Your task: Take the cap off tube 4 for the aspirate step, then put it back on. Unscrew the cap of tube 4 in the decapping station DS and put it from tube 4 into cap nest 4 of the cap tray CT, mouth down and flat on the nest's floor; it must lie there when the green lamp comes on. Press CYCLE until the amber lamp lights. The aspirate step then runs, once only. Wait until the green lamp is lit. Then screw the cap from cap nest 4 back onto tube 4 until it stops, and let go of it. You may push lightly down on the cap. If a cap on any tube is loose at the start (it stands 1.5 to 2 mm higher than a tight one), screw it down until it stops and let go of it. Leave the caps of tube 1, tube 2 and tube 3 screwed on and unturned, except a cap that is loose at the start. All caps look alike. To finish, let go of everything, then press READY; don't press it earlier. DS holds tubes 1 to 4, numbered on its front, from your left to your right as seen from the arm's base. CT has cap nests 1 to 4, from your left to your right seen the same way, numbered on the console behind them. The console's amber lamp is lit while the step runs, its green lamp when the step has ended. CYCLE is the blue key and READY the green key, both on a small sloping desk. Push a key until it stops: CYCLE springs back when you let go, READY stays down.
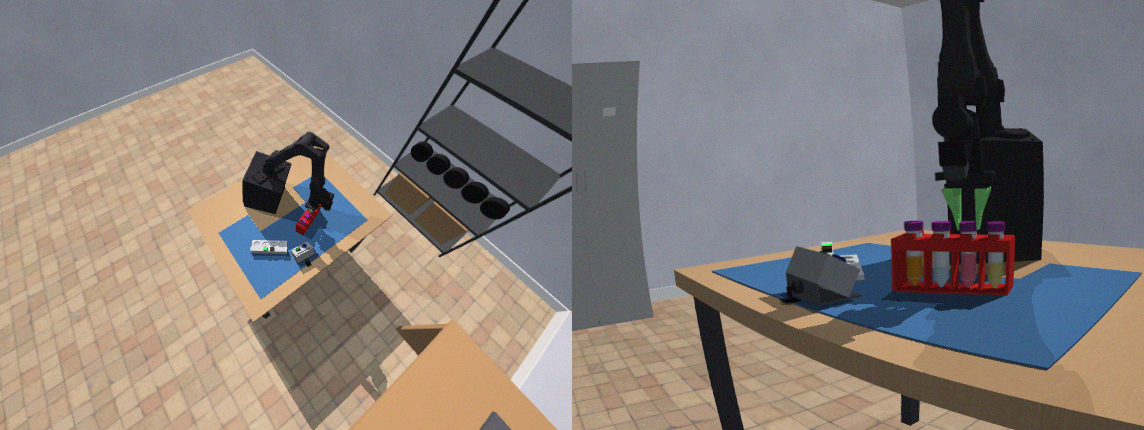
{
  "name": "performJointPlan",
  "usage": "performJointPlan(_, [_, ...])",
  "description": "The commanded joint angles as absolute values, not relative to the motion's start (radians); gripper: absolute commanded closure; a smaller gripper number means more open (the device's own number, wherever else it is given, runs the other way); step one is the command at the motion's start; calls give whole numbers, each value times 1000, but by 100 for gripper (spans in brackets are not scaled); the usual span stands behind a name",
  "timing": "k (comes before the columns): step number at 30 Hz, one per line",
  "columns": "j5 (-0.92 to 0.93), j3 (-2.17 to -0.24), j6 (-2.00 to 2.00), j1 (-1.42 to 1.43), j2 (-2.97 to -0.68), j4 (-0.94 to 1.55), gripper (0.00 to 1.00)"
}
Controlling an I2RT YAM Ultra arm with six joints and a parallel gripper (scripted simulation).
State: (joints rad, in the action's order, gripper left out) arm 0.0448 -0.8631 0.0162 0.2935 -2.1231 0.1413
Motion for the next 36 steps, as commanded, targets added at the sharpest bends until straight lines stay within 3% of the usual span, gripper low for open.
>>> performJointPlan(1, [46, -867, -96, 294, -2117, 137, 100])
performJointPlan(20, [46, -867, -245, 294, -2117, 137, 100])
performJointPlan(21, [46, -867, -245, 294, -2117, 137, 51])
performJointPlan(36, [46, -862, -244, 292, -2082, 167, 51])
